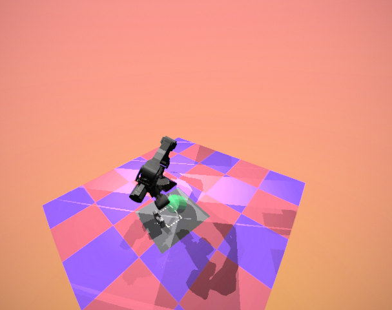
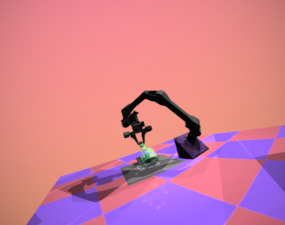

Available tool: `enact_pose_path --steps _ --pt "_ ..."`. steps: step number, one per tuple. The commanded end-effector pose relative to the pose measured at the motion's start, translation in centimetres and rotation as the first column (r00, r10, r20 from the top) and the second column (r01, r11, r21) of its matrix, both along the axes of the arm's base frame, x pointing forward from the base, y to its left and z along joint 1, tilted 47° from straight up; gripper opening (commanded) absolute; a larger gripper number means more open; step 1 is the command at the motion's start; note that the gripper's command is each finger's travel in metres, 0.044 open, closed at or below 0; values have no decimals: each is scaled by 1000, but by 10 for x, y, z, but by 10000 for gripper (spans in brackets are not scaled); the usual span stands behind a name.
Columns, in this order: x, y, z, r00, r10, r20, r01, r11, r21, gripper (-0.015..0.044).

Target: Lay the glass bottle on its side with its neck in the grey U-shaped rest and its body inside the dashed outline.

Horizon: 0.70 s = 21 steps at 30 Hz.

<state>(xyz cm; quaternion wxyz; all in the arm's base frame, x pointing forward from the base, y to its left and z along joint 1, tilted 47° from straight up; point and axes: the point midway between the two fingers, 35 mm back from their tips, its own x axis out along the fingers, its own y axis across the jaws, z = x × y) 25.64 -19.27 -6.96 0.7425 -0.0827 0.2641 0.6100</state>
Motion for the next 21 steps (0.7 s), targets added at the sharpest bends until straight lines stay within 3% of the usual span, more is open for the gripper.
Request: enact_pose_path --steps 1,21 --pt "0 -2 -8 1000 3 4 -3 1000 -5 129" --pt "-4 -6 -34 1000 -8 -16 8 1000 11 129"
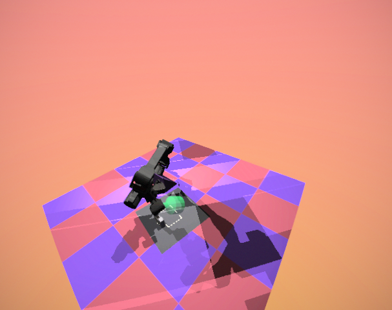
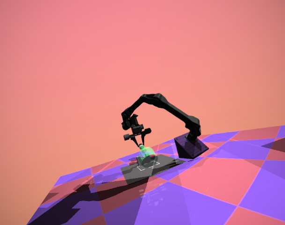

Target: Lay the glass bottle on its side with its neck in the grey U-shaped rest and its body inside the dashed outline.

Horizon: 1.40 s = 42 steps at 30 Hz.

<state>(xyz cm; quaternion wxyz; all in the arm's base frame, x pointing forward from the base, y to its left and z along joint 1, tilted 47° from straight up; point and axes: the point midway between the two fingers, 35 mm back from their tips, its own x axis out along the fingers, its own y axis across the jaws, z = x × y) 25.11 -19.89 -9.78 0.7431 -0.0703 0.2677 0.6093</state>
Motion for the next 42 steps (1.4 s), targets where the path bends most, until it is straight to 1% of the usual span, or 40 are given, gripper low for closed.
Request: enact_pose_path --steps 1,18,42 --pt "2 0 -7 1000 1 4 -1 1000 -2 129" --pt "-1 0 -29 1000 2 -8 -2 1000 3 129" --pt "-1 1 -42 1000 9 -16 -9 1000 7 129"
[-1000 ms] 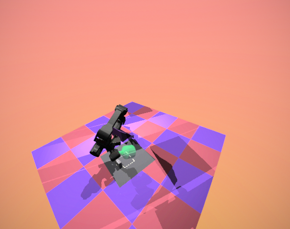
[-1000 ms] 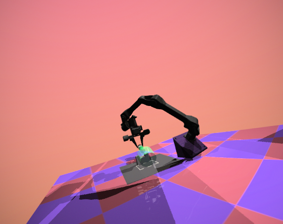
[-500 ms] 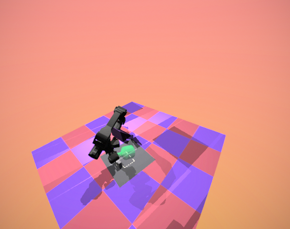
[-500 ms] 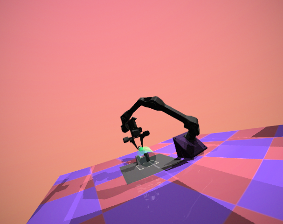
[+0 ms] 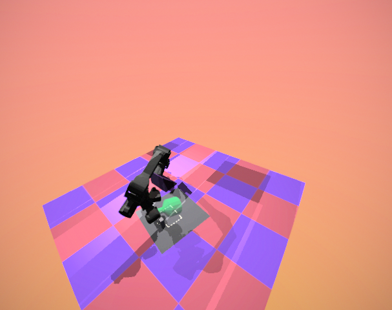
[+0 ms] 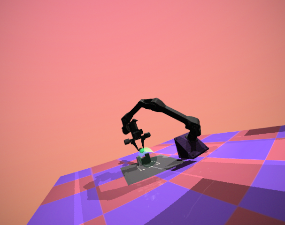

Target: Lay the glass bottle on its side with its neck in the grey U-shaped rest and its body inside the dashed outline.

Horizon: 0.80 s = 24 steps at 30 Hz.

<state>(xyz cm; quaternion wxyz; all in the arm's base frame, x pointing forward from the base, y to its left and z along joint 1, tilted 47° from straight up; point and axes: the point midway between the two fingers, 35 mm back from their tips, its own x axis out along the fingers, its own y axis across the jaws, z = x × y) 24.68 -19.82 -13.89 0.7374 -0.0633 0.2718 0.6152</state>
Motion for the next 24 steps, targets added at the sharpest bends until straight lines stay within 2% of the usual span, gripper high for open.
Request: enact_pose_path --steps 1,24 --pt "3 1 -2 1000 -2 2 2 1000 -1 129" --pt "2 4 -16 1000 9 -4 -8 1000 2 129"
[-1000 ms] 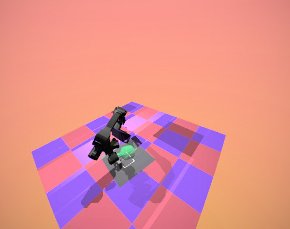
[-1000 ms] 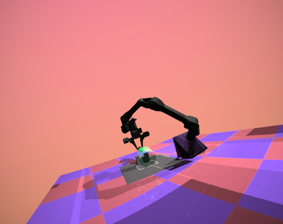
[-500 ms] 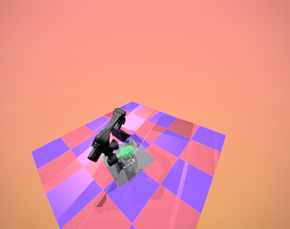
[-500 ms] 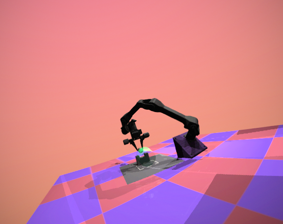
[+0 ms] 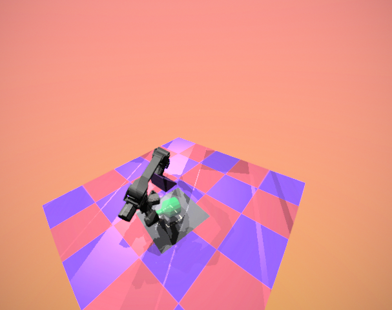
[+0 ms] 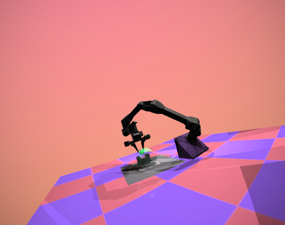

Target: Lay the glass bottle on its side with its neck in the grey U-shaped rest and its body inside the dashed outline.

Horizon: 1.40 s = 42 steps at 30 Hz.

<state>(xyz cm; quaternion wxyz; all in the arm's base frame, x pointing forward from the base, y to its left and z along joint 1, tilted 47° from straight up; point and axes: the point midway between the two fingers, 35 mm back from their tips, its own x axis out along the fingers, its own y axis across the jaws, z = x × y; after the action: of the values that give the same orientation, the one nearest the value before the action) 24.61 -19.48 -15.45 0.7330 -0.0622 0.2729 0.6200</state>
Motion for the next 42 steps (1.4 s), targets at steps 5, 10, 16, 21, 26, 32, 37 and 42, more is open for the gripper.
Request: enact_pose_path --steps 5,10,16,21,26,32,37,42 --pt "3 2 -4 1000 -1 1 1 1000 0 129" --pt "3 2 -7 1000 2 -1 -2 1000 0 129" --pt "3 4 -10 1000 6 -2 -6 1000 1 129" --pt "3 4 -12 1000 9 -3 -9 1000 2 129" --pt "3 5 -12 1000 13 -4 -13 1000 1 129" --pt "3 6 -13 1000 18 -4 -18 1000 -2 129" --pt "4 6 -13 1000 22 -3 -22 1000 -4 129" --pt "4 7 -14 1000 25 -2 -25 1000 -7 129"
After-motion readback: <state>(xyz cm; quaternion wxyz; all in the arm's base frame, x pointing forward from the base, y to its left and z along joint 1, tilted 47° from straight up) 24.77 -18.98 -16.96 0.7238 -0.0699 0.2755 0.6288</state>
